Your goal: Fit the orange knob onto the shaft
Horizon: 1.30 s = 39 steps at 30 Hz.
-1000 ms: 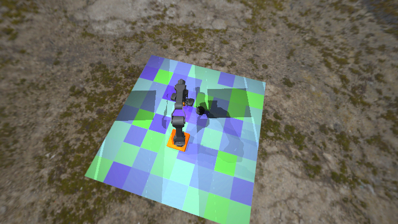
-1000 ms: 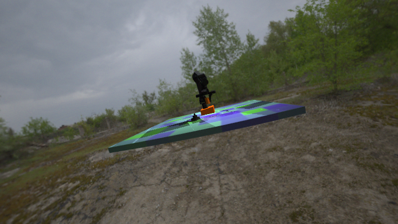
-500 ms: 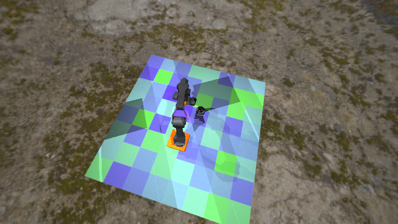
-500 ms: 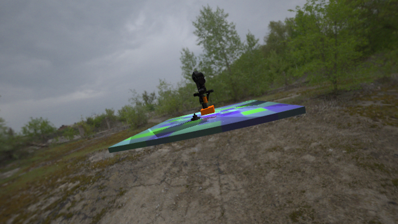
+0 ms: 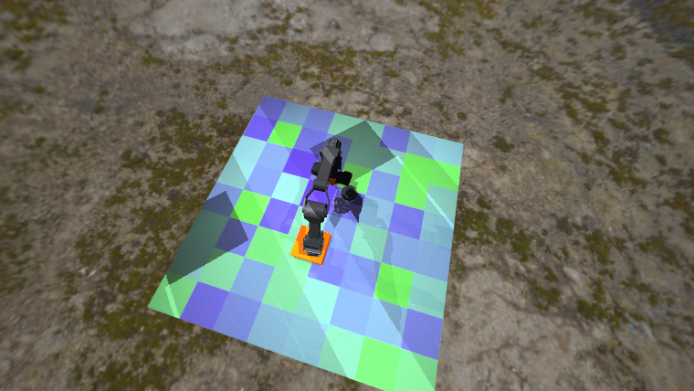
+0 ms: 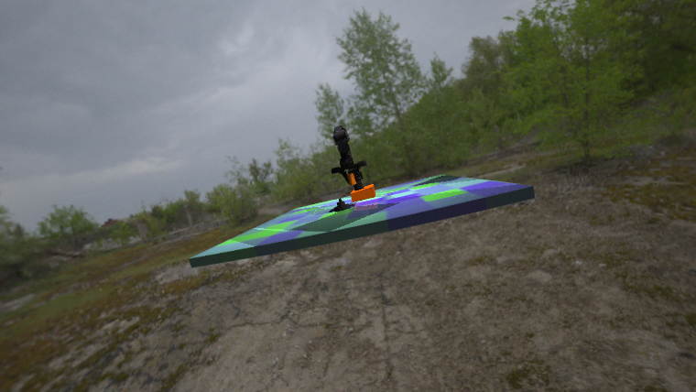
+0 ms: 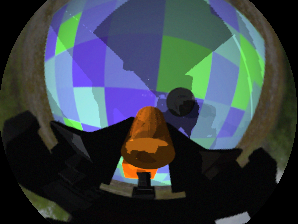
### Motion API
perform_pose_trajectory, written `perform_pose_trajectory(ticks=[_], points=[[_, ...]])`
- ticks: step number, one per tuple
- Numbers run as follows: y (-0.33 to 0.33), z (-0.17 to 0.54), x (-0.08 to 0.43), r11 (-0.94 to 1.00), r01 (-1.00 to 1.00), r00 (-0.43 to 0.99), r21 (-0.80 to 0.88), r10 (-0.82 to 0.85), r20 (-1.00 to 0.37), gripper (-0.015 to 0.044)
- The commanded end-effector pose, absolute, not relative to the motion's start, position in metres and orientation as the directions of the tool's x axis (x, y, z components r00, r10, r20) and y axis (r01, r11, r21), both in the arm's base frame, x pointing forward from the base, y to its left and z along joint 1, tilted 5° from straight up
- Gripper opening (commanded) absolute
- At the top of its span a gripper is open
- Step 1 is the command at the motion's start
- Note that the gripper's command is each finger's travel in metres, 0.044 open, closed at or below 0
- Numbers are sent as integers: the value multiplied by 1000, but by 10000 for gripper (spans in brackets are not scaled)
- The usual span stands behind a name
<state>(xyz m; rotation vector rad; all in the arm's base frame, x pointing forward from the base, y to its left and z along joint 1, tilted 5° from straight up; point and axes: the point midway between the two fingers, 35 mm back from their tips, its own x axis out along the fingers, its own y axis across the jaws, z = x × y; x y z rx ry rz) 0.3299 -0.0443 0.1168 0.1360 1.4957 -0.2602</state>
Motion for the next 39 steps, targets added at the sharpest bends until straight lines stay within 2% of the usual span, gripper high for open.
perform_pose_trajectory(ticks=[1, 26, 39], points=[[-57, 113, 331, 966, 251, 54, -69, -85, -995, 0], [-133, 94, 323, 965, 251, 54, -79, -95, -994, 0], [-138, 68, 324, 965, 251, 54, -79, -96, -994, 0]])
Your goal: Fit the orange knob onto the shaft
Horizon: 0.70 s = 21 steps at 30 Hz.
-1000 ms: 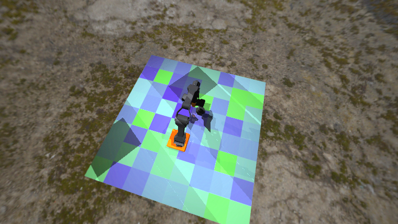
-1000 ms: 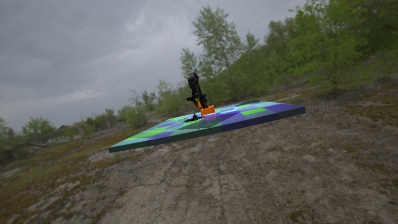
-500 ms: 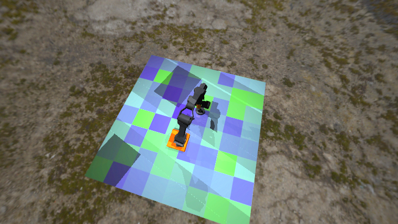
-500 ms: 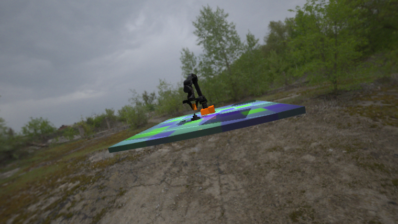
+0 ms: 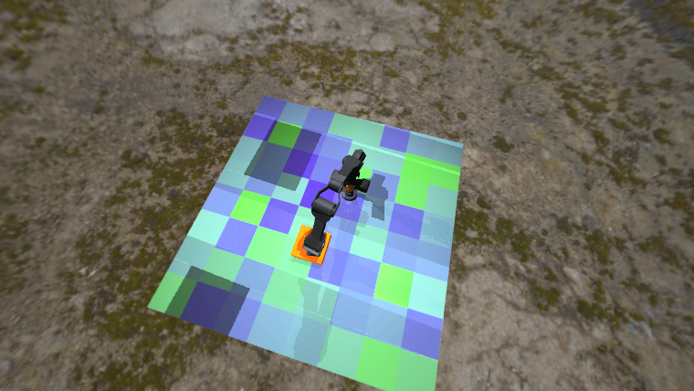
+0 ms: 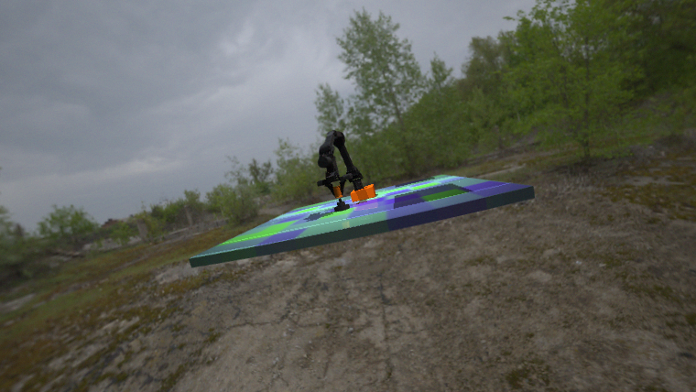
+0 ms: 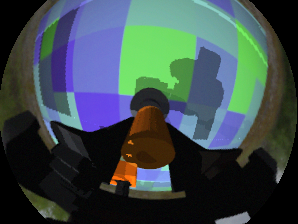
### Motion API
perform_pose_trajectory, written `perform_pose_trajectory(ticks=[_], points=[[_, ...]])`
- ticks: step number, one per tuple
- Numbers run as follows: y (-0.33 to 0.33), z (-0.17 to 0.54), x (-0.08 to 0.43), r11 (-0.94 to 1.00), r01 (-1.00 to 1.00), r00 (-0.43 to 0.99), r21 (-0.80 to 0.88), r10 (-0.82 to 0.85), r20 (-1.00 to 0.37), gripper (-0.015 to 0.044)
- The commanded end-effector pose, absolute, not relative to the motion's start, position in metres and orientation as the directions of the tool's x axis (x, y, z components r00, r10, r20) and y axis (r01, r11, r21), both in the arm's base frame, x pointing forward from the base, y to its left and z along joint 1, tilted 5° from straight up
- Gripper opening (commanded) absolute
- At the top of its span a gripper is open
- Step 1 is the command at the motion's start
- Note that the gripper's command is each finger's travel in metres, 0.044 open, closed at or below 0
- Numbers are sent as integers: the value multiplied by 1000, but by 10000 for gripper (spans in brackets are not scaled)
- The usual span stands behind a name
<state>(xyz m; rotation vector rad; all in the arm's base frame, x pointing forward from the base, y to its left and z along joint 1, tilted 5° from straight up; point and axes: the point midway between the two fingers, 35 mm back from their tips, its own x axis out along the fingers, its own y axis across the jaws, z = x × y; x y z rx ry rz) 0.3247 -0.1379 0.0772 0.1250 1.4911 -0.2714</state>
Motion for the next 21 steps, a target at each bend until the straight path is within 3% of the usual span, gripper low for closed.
perform_pose_trajectory(ticks=[1, 21], points=[[-138, 68, 324, 965, 251, 54, -79, -96, -994, 0], [-137, 68, 324, 964, 254, 54, -79, -95, -994, 0]])
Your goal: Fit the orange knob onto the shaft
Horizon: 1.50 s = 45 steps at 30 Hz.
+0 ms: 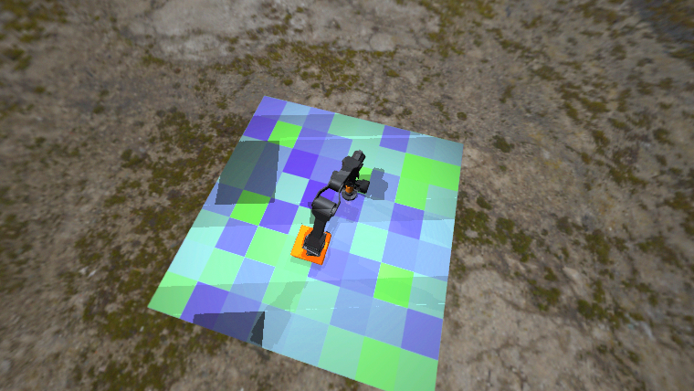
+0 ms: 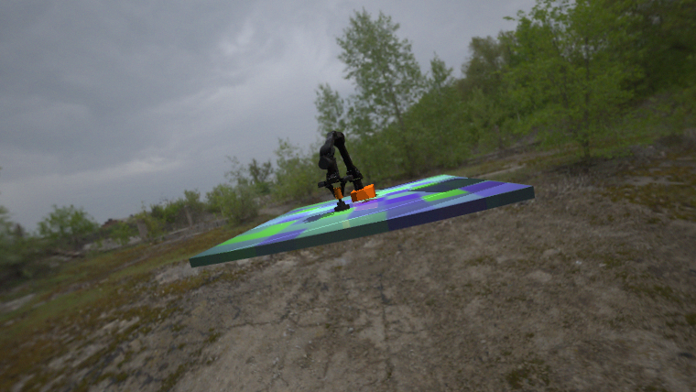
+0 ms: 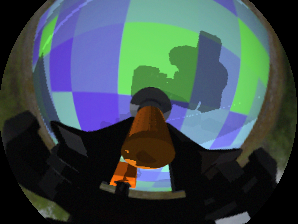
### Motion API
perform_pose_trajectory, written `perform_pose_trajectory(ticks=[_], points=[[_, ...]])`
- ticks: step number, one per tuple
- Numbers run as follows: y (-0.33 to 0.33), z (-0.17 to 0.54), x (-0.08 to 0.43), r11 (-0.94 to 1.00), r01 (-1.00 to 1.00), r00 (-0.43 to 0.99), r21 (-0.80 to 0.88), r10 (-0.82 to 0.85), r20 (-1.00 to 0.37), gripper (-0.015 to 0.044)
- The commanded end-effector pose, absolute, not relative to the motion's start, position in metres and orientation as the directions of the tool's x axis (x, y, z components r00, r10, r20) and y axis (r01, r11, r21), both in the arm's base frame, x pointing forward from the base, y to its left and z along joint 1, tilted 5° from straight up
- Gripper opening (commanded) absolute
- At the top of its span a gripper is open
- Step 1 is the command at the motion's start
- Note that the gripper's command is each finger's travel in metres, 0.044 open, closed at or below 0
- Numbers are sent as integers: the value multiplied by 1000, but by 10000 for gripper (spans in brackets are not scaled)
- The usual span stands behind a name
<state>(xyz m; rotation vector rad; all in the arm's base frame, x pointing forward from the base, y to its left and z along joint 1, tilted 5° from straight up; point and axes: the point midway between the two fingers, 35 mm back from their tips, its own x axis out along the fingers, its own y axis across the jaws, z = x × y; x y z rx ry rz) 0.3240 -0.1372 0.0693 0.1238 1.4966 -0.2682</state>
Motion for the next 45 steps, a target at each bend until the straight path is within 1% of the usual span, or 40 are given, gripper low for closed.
perform_pose_trajectory(ticks=[1, 22, 24, 30, 45], points=[[-137, 68, 324, 964, 254, 54, -79, -95, -994, 0], [-137, 73, 326, 964, 254, 54, -79, -95, -994, 0], [-137, 73, 326, 970, 229, 54, -81, -95, -994, 0], [-138, 73, 327, 995, 47, 54, -93, -96, -994, 0], [-136, 70, 323, 995, 47, 53, -93, -95, -994, 0]])
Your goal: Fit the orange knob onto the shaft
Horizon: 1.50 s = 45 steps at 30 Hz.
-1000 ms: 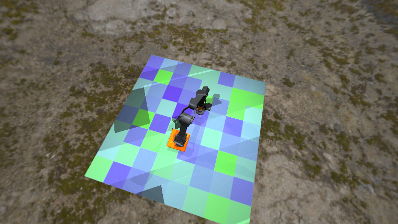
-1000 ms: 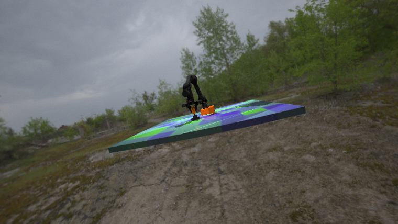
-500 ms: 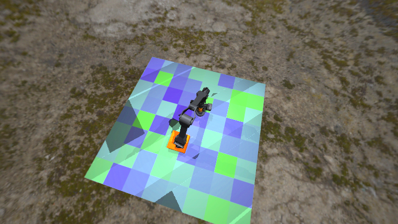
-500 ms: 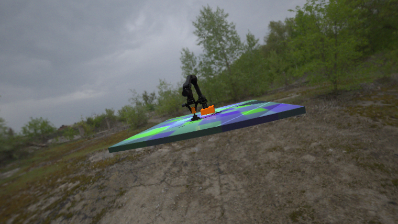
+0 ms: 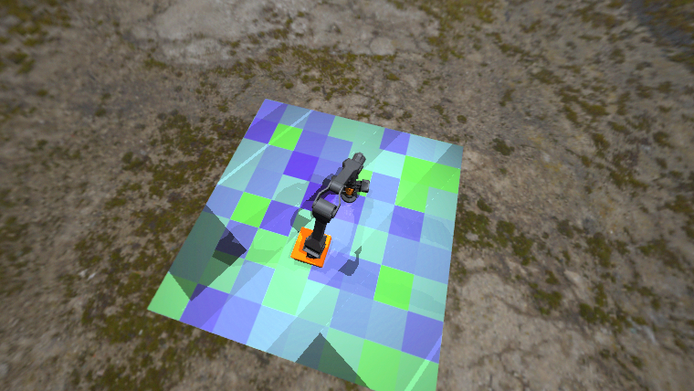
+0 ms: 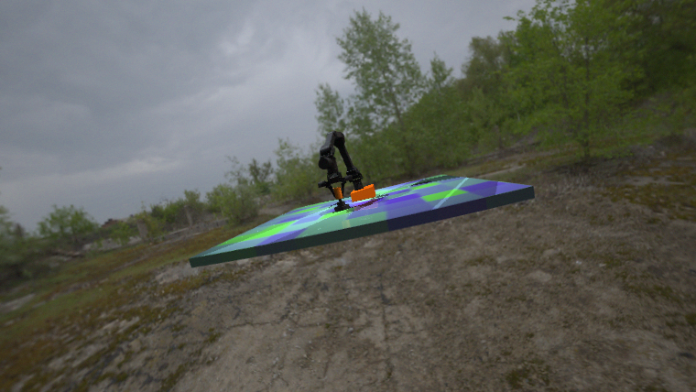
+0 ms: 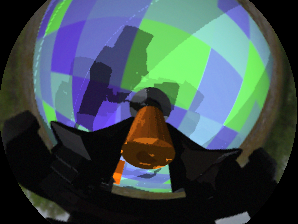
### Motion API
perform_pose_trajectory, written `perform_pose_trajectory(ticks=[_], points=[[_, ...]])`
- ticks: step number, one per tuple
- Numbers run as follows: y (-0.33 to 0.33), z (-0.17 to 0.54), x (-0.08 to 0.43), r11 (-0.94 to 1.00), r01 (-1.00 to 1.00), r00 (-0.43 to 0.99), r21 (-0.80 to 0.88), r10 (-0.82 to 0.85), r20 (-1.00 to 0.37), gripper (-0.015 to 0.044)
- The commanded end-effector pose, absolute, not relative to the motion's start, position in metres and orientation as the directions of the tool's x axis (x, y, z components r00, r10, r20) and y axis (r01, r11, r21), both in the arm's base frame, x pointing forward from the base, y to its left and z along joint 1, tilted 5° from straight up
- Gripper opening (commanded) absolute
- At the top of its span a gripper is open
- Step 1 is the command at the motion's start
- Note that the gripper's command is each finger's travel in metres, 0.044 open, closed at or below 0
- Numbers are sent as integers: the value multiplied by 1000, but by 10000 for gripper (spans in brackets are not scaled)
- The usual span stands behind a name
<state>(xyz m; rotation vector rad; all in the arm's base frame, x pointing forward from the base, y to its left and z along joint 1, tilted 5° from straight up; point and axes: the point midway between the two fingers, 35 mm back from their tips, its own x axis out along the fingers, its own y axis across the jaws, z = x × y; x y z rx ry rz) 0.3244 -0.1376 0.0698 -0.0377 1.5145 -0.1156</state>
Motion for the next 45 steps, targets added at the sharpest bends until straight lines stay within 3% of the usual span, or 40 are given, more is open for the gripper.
perform_pose_trajectory(ticks=[1, 24, 32, 45], points=[[-136, 69, 323, 995, 47, 53, -93, -95, -994, 0], [-137, 73, 325, 995, 47, 54, -93, -95, -994, 0], [-138, 72, 326, 982, -161, 54, -103, -95, -994, 0], [-137, 68, 324, 982, -161, 53, -103, -95, -994, 0]])
